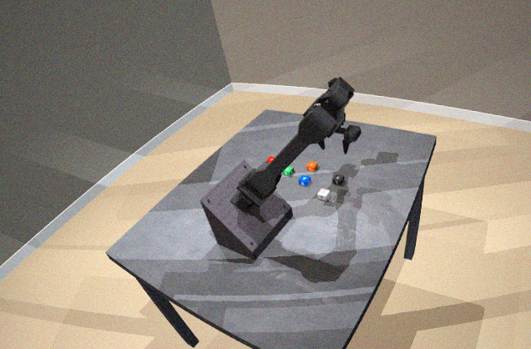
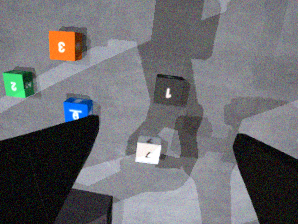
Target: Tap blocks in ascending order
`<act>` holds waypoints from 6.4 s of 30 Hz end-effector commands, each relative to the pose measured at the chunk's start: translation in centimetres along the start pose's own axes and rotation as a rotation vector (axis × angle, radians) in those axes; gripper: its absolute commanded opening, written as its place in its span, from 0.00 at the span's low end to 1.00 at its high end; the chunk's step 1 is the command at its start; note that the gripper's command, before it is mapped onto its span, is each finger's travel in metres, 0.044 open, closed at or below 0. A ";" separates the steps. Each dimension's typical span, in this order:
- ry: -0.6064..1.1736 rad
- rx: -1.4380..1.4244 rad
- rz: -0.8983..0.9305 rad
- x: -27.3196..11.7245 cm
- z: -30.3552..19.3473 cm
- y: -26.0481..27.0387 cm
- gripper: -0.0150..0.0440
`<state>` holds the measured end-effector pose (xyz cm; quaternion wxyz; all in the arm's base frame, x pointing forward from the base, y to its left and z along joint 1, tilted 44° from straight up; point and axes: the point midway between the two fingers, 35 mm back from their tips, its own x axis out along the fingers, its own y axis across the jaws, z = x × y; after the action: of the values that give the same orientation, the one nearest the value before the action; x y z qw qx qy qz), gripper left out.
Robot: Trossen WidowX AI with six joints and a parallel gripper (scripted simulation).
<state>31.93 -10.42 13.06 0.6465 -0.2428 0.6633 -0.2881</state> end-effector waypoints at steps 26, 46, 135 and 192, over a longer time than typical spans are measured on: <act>-0.001 -0.002 0.009 -0.1 0.8 29.5 0.93; -0.002 -0.002 0.006 8.0 0.9 29.5 0.29; 0.001 -0.004 -0.004 0.0 -0.1 -0.1 0.29; 0.000 -0.004 -0.003 1.1 0.0 0.0 0.29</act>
<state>31.37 -14.23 8.66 0.6356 -0.2439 0.6750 -0.2845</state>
